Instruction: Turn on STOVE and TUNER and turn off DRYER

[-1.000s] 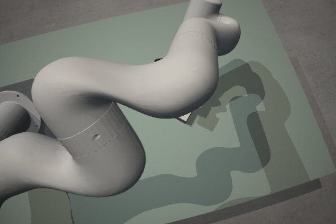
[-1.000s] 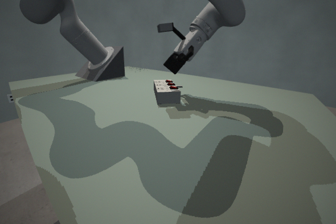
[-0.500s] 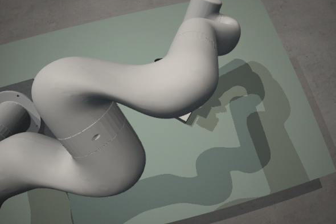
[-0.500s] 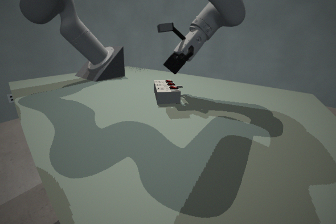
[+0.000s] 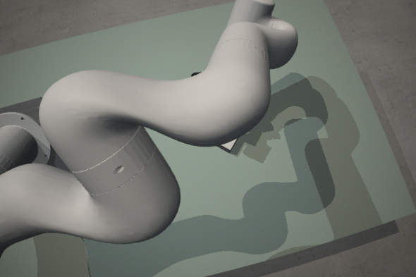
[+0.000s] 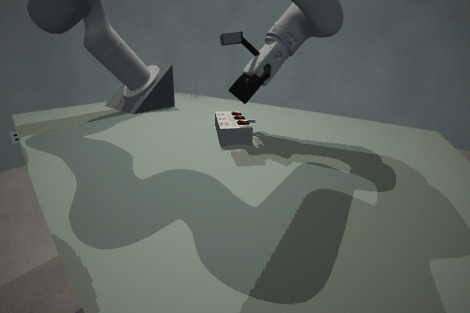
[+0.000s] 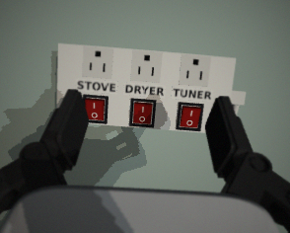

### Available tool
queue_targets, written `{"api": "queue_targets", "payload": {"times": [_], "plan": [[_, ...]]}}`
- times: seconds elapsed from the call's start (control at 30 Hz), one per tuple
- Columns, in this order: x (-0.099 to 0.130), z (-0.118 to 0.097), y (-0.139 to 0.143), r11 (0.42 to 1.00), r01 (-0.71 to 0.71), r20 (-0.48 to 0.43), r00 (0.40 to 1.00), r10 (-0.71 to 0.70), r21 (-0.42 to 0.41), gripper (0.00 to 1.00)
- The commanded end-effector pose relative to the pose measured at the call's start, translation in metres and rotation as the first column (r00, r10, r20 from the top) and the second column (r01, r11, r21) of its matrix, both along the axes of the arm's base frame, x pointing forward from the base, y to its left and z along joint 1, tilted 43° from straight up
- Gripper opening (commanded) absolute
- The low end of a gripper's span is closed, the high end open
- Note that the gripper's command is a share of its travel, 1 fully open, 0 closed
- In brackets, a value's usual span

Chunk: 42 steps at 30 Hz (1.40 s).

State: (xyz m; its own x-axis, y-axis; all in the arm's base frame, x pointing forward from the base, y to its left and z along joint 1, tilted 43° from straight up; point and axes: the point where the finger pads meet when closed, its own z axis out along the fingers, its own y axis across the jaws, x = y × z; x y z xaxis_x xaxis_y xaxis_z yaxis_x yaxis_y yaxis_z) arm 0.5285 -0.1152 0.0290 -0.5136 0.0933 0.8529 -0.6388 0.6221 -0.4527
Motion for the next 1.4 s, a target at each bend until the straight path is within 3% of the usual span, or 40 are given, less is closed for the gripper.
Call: {"api": "queue_targets", "payload": {"times": [0.0, 0.13, 0.2, 0.27, 0.37, 0.4, 0.47, 0.53, 0.6, 0.63, 0.7, 0.73, 0.8, 0.83, 0.93, 0.97, 1.03, 1.37], "plan": [[0.001, 0.001, 0.001, 1.0, -0.001, 0.002, 1.0, 0.001, 0.0, 1.0], [0.002, 0.001, 0.001, 1.0, -0.012, 0.0, 1.0, 0.012, 0.014, 1.0], [0.006, 0.006, 0.003, 0.993, -0.072, -0.005, 0.997, 0.073, 0.091, 1.0], [0.012, 0.015, 0.011, 0.956, -0.186, -0.008, 0.981, 0.193, 0.226, 1.0], [0.012, 0.015, 0.011, 0.954, -0.19, -0.008, 0.98, 0.197, 0.231, 1.0], [0.015, 0.021, 0.017, 0.916, -0.259, -0.005, 0.962, 0.273, 0.307, 1.0], [0.015, 0.021, 0.017, 0.913, -0.263, -0.004, 0.961, 0.278, 0.312, 1.0], [0.017, 0.026, 0.025, 0.856, -0.336, 0.006, 0.932, 0.363, 0.392, 1.0], [0.017, 0.026, 0.025, 0.856, -0.336, 0.006, 0.932, 0.363, 0.392, 1.0], [0.017, 0.032, 0.034, 0.794, -0.399, 0.018, 0.898, 0.44, 0.458, 1.0], [0.017, 0.032, 0.034, 0.79, -0.403, 0.02, 0.895, 0.445, 0.463, 1.0], [0.017, 0.037, 0.043, 0.73, -0.452, 0.034, 0.86, 0.509, 0.513, 1.0], [0.017, 0.037, 0.043, 0.72, -0.459, 0.038, 0.855, 0.517, 0.521, 1.0], [0.015, 0.041, 0.051, 0.657, -0.5, 0.055, 0.817, 0.574, 0.564, 1.0], [0.015, 0.041, 0.051, 0.657, -0.5, 0.055, 0.817, 0.574, 0.564, 1.0], [0.013, 0.044, 0.057, 0.608, -0.528, 0.069, 0.786, 0.614, 0.593, 1.0], [0.012, 0.046, 0.063, 0.563, -0.55, 0.083, 0.757, 0.648, 0.617, 1.0], [0.012, 0.047, 0.063, 0.561, -0.551, 0.084, 0.756, 0.649, 0.618, 1.0]]}}
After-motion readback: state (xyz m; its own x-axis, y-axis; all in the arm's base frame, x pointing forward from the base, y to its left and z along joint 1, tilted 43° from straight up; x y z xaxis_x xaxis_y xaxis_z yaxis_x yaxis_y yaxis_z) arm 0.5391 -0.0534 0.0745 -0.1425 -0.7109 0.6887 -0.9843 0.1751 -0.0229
